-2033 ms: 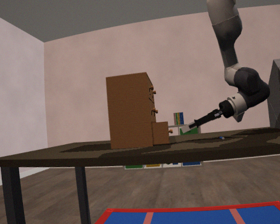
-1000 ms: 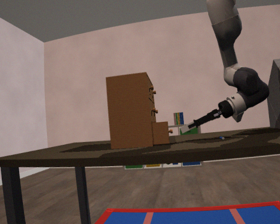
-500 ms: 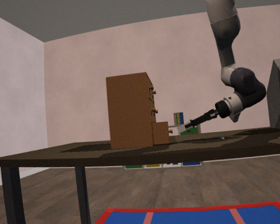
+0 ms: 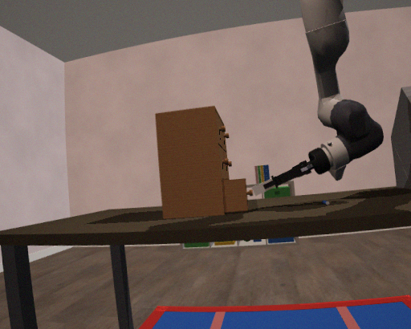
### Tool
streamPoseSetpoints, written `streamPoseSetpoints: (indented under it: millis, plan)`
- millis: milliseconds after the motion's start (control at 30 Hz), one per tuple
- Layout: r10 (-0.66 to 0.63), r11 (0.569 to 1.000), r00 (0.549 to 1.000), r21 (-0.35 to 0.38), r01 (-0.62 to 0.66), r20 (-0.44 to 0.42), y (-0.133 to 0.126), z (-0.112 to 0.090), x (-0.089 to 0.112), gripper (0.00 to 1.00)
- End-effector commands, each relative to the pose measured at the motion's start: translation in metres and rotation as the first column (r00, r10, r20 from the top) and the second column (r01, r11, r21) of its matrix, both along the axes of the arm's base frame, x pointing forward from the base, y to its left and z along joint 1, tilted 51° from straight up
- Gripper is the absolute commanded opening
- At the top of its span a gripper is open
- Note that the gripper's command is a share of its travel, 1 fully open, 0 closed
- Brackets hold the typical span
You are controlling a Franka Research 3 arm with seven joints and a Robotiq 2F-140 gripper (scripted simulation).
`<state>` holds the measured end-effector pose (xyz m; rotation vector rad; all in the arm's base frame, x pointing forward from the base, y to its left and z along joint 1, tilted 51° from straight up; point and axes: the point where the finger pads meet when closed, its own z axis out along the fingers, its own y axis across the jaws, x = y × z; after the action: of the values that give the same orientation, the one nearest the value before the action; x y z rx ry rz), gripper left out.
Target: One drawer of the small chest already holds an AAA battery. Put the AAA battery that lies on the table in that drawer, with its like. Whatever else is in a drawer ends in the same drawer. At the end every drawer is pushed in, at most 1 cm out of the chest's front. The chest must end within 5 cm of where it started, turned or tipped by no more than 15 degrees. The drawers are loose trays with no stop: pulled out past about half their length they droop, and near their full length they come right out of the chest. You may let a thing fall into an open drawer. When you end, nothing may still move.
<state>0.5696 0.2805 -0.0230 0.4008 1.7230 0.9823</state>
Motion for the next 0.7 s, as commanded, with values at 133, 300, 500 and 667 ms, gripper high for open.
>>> streamPoseSetpoints:
  millis: [133,300,500,667]
  plan:
    - [0.0,1.0,1.0,-0.007,0.0,-0.009,0.002,-0.002,0.013,0.0]
    - [0.0,1.0,1.0,-0.007,0.0,-0.009,0.003,-0.001,0.018,0.0]
    - [0.0,1.0,1.0,-0.007,0.0,-0.009,0.004,0.0,0.029,0.0]
    - [0.0,1.0,1.0,-0.007,0.0,-0.009,0.006,0.001,0.037,0.0]
